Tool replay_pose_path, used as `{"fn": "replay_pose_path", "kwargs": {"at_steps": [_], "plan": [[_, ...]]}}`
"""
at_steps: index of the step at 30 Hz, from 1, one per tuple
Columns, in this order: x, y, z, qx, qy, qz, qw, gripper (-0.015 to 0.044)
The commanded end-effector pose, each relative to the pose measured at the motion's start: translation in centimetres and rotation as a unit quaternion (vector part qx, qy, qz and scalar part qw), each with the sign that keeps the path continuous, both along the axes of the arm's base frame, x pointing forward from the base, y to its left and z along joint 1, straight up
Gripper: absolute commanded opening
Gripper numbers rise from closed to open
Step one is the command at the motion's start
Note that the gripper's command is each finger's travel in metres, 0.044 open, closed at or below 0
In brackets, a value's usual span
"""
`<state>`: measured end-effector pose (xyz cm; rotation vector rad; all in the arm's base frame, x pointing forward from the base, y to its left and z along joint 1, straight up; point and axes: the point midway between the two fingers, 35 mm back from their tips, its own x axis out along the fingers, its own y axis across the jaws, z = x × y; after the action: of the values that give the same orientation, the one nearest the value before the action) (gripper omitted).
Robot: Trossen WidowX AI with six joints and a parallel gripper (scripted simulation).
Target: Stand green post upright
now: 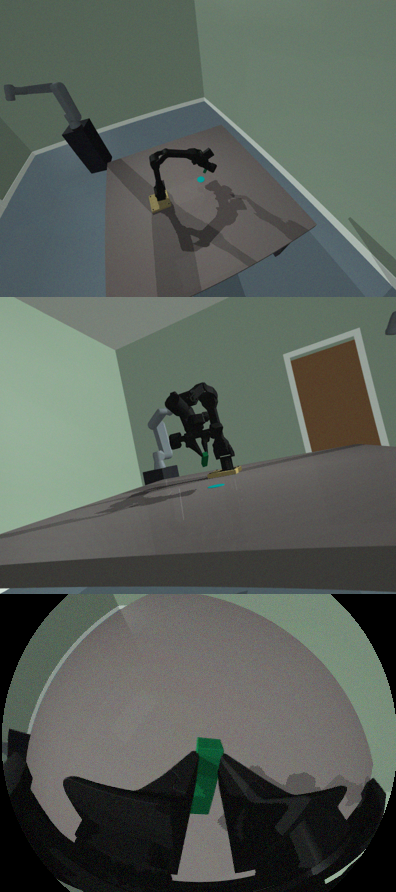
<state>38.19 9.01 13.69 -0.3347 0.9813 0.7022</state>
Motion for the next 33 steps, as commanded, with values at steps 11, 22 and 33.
{"fn": "replay_pose_path", "kwargs": {"at_steps": [11,22,33], "plan": [[0.5,-0.2,-0.3,0.043,-0.027,-0.013,0.999,0.0022],[0.9,-0.4,-0.4,0.072,-0.050,-0.019,0.996,0.0022],[1.1,-0.7,-0.4,0.100,-0.074,-0.023,0.992,0.0022]]}}
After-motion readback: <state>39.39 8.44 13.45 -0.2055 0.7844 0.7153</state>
